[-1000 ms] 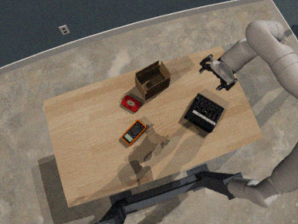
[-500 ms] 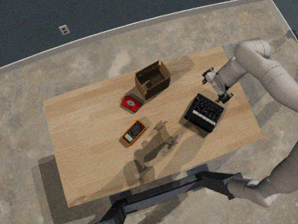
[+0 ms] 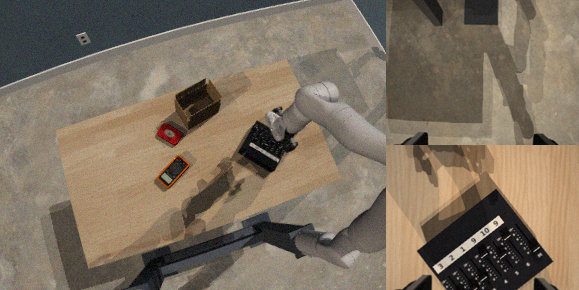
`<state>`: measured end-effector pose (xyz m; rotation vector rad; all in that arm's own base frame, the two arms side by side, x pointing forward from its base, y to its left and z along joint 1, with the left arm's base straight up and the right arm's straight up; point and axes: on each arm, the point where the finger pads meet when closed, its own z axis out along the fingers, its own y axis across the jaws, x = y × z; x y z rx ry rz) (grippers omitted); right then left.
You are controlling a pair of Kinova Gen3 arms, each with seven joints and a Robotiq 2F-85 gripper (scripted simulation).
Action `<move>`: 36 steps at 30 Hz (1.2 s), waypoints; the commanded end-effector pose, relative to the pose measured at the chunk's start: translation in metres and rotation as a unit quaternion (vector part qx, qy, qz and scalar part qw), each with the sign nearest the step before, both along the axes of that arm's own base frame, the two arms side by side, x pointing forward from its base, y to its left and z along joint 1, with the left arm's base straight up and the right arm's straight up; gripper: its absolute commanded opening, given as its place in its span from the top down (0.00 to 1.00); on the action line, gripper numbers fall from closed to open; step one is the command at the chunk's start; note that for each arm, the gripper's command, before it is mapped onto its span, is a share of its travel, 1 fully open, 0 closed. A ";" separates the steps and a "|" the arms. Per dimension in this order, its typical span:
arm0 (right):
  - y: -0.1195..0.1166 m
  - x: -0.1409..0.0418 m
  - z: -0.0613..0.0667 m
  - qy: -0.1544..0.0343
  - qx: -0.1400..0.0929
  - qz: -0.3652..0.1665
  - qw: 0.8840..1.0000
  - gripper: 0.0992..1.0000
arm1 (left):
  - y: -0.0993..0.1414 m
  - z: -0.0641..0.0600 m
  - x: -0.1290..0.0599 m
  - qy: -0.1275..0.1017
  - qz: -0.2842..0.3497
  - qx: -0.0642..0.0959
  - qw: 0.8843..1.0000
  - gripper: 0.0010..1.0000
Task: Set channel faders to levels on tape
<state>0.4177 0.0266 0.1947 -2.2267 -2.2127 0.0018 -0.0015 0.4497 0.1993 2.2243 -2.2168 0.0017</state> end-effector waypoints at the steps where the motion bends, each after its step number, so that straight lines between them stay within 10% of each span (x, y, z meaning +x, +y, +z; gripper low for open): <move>1: 0.000 0.000 0.000 -0.001 0.000 -0.001 1.000 0.00 | 0.000 0.001 0.000 0.000 0.000 0.001 1.000 0.00; 24: -0.009 0.005 -0.015 -0.008 -0.008 0.068 0.998 0.00 | 0.000 0.001 0.000 0.000 0.000 0.001 1.000 0.00; 36: -0.031 0.016 -0.057 -0.021 -0.030 0.272 0.962 0.00 | 0.000 0.001 0.000 0.000 0.000 0.001 1.000 0.00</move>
